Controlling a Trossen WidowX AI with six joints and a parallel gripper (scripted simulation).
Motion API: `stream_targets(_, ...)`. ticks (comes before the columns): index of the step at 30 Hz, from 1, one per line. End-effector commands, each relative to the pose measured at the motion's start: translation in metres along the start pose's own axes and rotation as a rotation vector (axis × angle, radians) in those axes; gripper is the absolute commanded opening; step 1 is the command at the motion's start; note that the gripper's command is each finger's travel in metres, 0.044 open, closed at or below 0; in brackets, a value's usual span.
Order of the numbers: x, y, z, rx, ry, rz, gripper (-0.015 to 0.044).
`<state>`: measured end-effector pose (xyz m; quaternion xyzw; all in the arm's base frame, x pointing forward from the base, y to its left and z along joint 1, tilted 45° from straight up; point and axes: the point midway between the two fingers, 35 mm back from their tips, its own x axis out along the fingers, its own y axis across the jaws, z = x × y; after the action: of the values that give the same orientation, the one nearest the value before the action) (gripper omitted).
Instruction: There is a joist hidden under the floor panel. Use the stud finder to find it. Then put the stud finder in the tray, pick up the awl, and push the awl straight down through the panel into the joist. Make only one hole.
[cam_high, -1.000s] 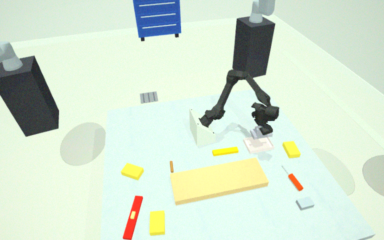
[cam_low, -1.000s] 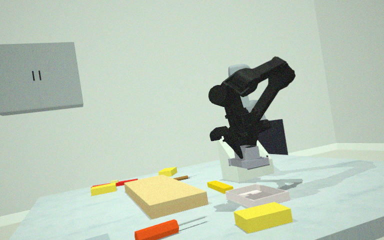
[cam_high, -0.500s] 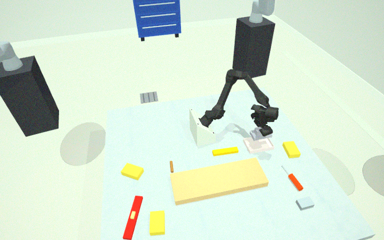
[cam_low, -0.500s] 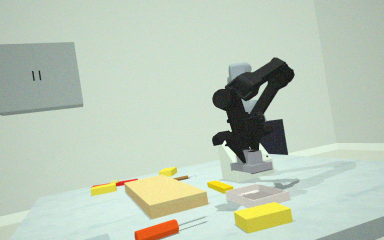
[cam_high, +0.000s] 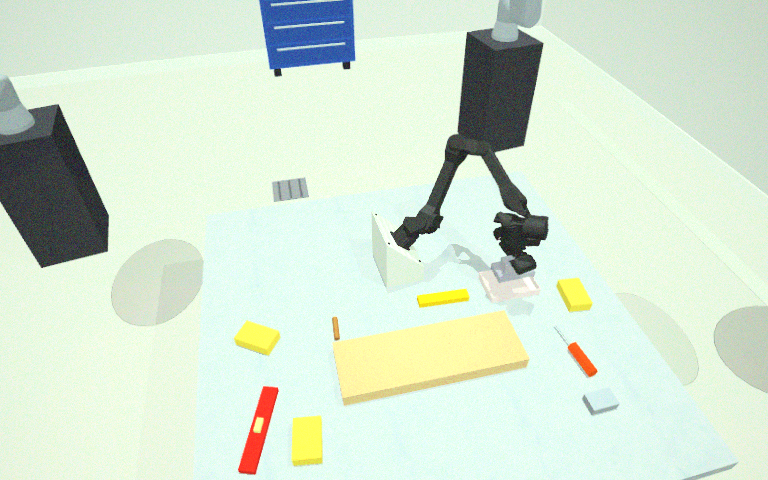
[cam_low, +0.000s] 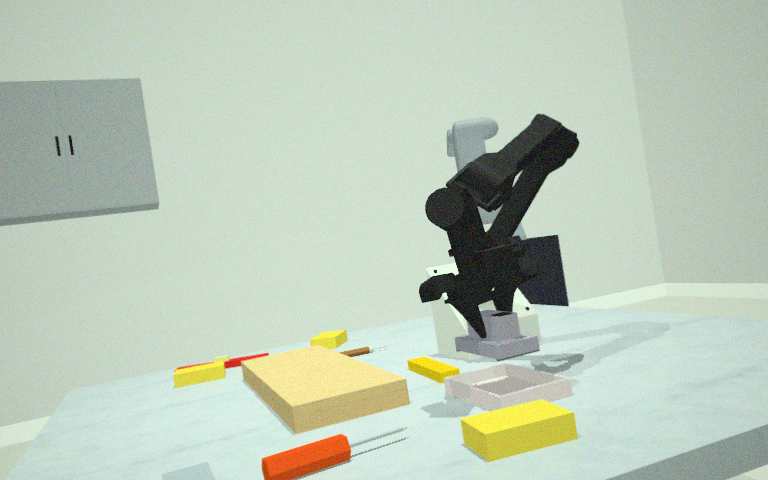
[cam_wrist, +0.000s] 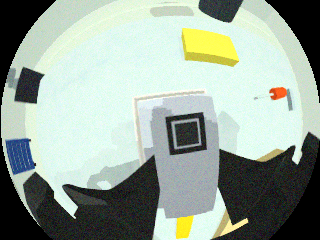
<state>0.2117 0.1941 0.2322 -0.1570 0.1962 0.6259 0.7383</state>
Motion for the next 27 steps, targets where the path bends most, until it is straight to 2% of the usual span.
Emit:
stream_targets(1, 0.006, -0.001, -0.002, 0.007, 0.003, -0.003, 0.0000)
stream_targets(27, 0.041, 0.003, -0.011, 0.010, -0.009, -0.005, 0.0000)
